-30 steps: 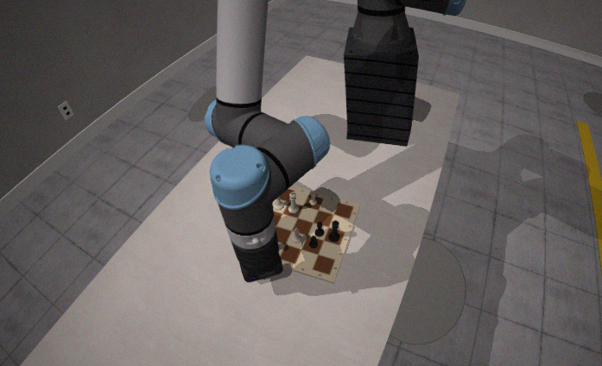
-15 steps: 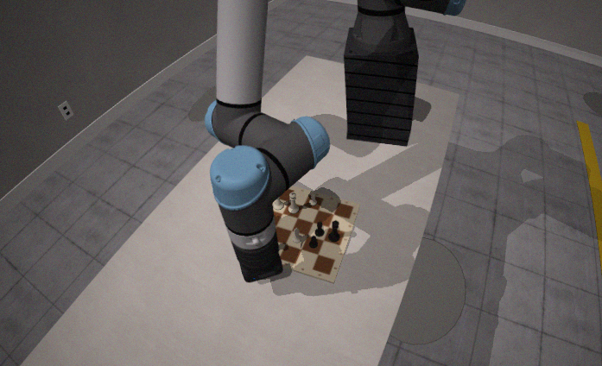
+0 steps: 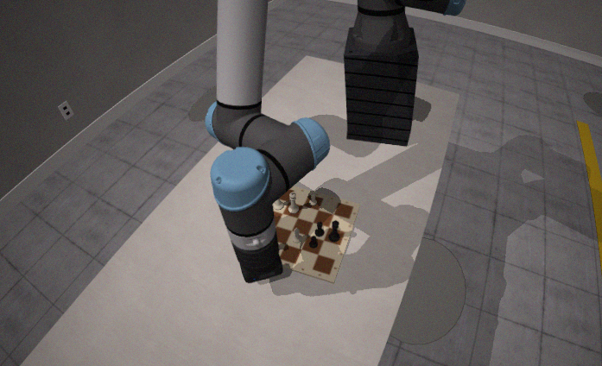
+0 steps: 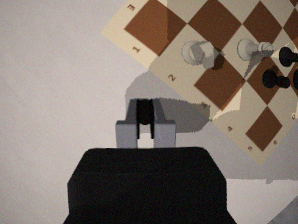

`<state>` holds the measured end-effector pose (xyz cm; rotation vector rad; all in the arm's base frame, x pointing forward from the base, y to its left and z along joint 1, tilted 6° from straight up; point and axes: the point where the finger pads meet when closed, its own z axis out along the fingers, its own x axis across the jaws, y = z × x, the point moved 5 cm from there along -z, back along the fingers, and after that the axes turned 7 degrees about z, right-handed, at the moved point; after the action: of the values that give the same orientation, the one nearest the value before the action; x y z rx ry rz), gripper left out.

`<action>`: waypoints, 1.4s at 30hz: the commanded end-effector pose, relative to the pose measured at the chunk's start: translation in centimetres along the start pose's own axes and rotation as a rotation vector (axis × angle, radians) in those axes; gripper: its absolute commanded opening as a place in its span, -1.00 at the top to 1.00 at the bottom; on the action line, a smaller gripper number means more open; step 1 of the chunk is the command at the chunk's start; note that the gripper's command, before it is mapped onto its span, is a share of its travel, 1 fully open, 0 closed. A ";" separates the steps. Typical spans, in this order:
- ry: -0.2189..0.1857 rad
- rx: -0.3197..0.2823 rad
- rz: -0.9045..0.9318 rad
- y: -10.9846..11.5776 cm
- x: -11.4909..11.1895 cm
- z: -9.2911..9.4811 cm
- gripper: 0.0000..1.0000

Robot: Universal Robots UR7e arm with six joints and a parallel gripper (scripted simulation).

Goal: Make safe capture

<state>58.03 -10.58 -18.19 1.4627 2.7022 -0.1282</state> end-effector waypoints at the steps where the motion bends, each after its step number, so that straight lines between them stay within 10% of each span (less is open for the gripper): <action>1: -0.001 -0.001 0.000 0.0 0.0 -0.1 1.00; 33: -0.001 -0.001 0.000 0.0 0.0 -0.1 1.00; 42: -0.001 -0.001 0.000 0.0 0.0 -0.1 0.18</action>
<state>58.04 -10.58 -18.18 1.4624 2.7017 -0.1281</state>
